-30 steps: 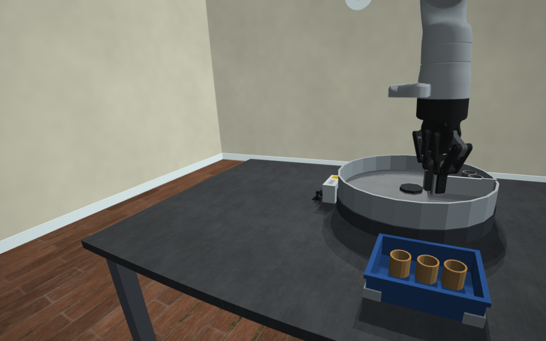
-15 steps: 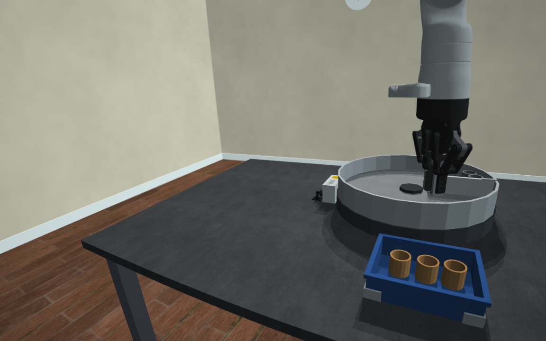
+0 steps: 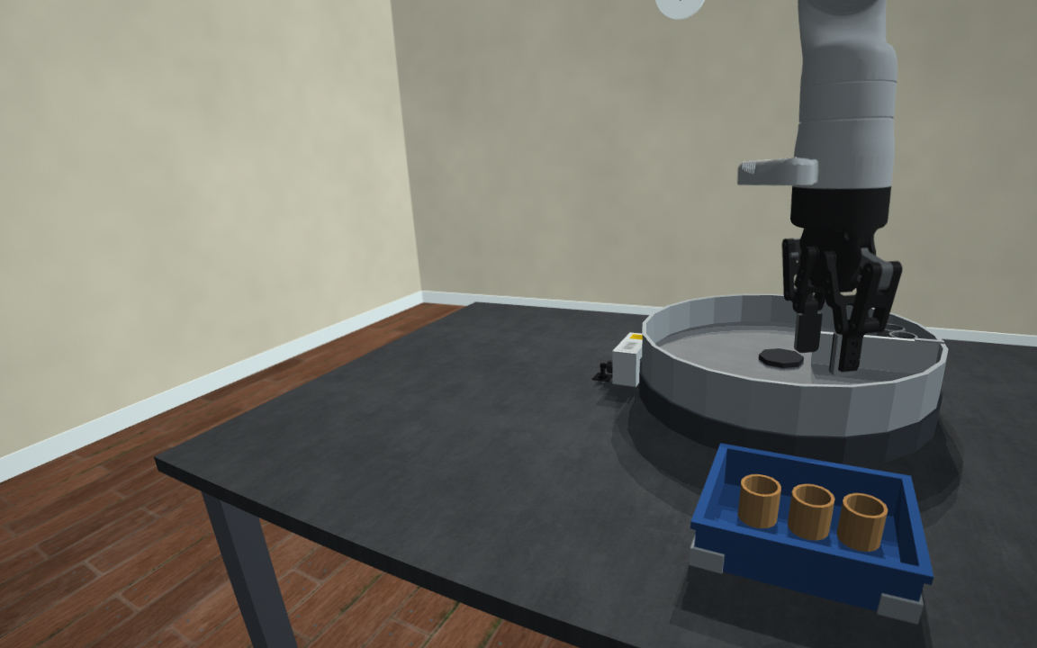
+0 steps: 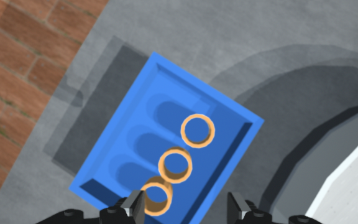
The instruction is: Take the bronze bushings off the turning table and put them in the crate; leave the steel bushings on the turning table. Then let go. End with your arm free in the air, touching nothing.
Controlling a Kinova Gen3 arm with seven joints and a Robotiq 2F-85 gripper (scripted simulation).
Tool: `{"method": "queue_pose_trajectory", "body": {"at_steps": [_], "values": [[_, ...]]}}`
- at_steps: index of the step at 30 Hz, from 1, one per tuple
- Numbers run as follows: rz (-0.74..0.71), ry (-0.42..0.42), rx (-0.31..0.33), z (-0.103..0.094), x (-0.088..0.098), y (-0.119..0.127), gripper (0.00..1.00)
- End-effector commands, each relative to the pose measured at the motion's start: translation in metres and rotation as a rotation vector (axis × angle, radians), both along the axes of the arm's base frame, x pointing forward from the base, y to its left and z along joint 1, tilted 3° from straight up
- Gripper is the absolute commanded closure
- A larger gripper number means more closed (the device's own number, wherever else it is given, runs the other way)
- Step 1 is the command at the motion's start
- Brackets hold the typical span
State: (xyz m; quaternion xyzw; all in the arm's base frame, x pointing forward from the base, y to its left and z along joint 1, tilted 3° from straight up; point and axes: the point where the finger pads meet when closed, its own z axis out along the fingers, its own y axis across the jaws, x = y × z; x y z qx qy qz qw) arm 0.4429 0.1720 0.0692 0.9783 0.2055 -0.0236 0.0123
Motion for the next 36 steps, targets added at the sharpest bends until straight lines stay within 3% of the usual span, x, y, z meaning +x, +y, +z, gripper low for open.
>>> {"method": "queue_pose_trajectory", "body": {"at_steps": [1,26,31,36], "values": [[0.0,-0.002,0.001,0.0008,0.0005,0.0002,0.0],[0.0,-0.002,0.001,0.0008,0.0005,0.0002,0.0],[0.238,0.006,0.01,0.0036,0.0006,0.0011,0.0],[0.238,0.006,0.01,0.0036,0.0006,0.0011,0.0]]}}
